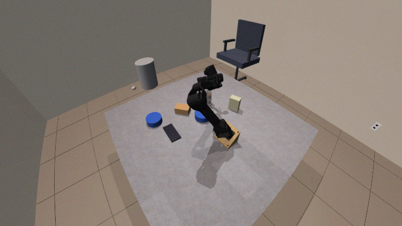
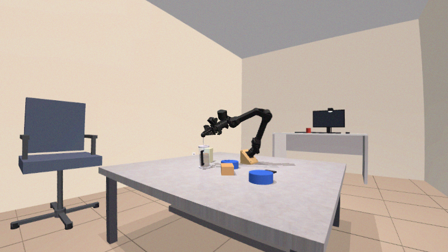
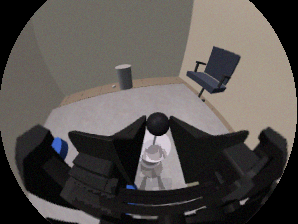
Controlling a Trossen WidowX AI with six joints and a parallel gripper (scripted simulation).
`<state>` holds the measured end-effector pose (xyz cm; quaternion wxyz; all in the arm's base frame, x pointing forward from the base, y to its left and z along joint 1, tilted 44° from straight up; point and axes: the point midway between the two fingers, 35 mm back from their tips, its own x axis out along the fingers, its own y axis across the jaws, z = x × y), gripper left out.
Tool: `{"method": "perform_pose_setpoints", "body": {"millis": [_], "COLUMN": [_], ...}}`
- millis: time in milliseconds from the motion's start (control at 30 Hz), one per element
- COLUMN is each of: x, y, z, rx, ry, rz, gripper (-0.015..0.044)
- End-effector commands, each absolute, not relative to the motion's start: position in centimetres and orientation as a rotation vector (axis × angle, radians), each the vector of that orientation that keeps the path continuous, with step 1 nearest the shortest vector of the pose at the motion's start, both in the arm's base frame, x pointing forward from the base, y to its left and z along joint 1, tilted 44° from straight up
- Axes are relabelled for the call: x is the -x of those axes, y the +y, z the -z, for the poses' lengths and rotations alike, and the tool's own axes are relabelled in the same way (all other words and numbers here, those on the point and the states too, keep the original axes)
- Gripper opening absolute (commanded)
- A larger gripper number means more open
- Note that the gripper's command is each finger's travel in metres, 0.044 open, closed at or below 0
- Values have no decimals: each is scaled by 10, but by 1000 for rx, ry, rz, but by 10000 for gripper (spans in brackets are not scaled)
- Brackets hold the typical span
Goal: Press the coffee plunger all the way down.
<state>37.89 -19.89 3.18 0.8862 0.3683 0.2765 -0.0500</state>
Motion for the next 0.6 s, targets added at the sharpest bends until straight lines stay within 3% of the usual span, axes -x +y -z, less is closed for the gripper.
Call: {"method": "perform_pose_setpoints", "body": {"millis": [0,567], "x": [-374,-382], "y": [-174,-170], "z": [-5,0], "rx": [-808,-809], "ry": [642,640], "rz": [85,84], "gripper": [129,129]}}
